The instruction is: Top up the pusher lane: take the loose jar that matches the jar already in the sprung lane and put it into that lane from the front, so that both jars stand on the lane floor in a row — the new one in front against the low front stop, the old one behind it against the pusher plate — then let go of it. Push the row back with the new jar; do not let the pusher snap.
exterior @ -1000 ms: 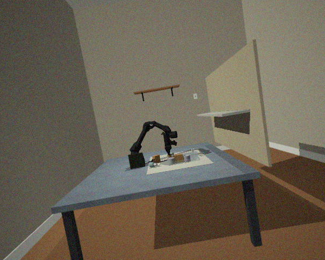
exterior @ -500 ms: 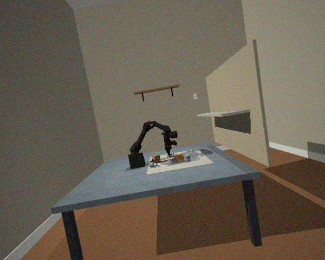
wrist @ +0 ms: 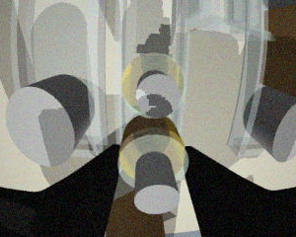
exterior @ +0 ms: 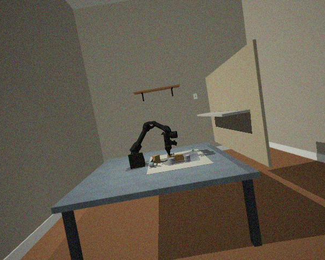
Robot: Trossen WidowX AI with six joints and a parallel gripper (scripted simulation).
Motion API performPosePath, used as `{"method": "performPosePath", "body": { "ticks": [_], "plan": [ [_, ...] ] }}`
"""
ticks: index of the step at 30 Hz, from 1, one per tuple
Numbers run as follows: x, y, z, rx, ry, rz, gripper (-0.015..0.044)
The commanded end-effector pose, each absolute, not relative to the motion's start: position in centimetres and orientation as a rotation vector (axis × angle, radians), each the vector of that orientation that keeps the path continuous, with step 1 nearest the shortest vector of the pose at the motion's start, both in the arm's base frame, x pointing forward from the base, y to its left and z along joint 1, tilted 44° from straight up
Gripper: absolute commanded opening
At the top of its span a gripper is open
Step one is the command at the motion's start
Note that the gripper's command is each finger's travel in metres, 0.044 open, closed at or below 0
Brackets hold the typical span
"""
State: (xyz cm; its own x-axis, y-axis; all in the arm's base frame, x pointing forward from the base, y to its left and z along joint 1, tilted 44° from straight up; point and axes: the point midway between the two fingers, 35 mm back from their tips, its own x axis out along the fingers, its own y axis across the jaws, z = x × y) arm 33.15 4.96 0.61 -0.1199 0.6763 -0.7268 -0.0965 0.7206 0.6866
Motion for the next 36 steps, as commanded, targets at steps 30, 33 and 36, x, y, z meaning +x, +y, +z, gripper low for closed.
{"method": "performPosePath", "body": {
  "ticks": [30, 33, 36],
  "plan": [
    [33.97, 5.46, 0.38, 0.49, 1.539, 0.709, 0.0],
    [33.96, 5.53, 0.29, 0.49, 1.539, 0.709, 0.0],
    [33.95, 5.61, 0.21, 0.49, 1.539, 0.709, 0.0]
  ]
}}
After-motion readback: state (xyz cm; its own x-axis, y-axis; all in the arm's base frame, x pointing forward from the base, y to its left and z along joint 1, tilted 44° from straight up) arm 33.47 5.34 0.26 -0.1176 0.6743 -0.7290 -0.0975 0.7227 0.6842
